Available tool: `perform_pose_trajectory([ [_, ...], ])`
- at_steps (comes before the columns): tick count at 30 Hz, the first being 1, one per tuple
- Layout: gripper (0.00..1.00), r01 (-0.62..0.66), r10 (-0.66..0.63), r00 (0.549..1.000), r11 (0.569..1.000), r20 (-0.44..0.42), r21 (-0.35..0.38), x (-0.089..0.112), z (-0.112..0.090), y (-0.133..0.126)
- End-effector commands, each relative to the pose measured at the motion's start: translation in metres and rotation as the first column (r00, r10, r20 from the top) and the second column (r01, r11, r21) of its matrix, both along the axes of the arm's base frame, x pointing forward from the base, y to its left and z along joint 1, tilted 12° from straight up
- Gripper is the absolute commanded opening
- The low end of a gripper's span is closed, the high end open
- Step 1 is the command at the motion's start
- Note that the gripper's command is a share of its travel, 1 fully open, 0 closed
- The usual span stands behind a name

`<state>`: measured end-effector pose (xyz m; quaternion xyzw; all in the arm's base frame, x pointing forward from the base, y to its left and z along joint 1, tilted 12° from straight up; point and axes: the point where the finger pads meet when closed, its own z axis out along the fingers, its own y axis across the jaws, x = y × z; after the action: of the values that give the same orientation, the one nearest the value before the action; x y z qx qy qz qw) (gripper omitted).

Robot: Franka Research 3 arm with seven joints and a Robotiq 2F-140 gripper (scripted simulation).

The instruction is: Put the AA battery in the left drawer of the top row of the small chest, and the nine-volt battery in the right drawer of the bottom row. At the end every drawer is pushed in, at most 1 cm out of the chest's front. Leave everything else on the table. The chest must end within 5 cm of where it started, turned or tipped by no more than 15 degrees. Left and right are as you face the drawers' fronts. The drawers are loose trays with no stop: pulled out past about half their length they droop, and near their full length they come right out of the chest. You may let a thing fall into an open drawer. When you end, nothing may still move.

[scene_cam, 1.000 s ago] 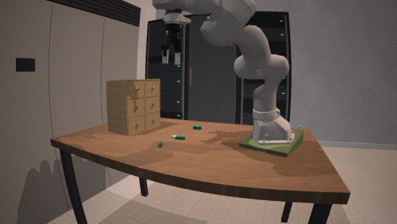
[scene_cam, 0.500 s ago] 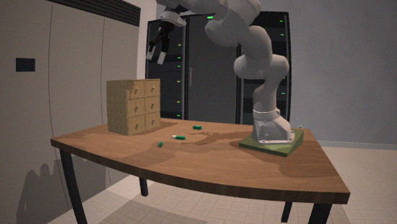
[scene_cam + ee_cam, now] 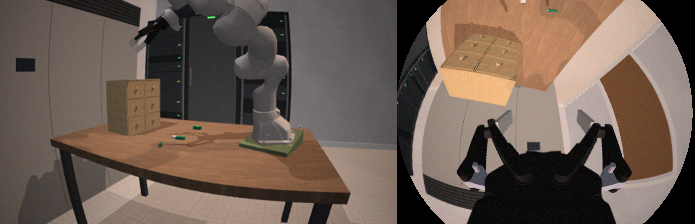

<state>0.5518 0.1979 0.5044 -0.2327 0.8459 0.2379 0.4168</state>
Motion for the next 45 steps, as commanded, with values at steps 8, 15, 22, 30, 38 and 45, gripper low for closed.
perform_pose_trajectory([
  [8, 1.0, 0.099, -0.158, 0.9, 0.982, 0.407, 0.163, 0.044, 0.047, -0.025],
  [15, 1.0, 0.267, -0.343, 0.857, 0.934, 0.385, 0.239, 0.049, -0.005, -0.057],
  [22, 1.0, 0.485, -0.512, 0.831, 0.858, 0.215, 0.17, 0.015, -0.133, -0.083],
  [30, 1.0, 0.545, -0.552, 0.824, 0.834, 0.126, 0.089, -0.015, -0.192, -0.086],
  [38, 0.2, 0.556, -0.559, 0.822, 0.829, 0.104, 0.066, -0.024, -0.206, -0.086],
  [45, 0.2, 0.556, -0.559, 0.822, 0.829, 0.104, 0.066, -0.024, -0.206, -0.086],
])
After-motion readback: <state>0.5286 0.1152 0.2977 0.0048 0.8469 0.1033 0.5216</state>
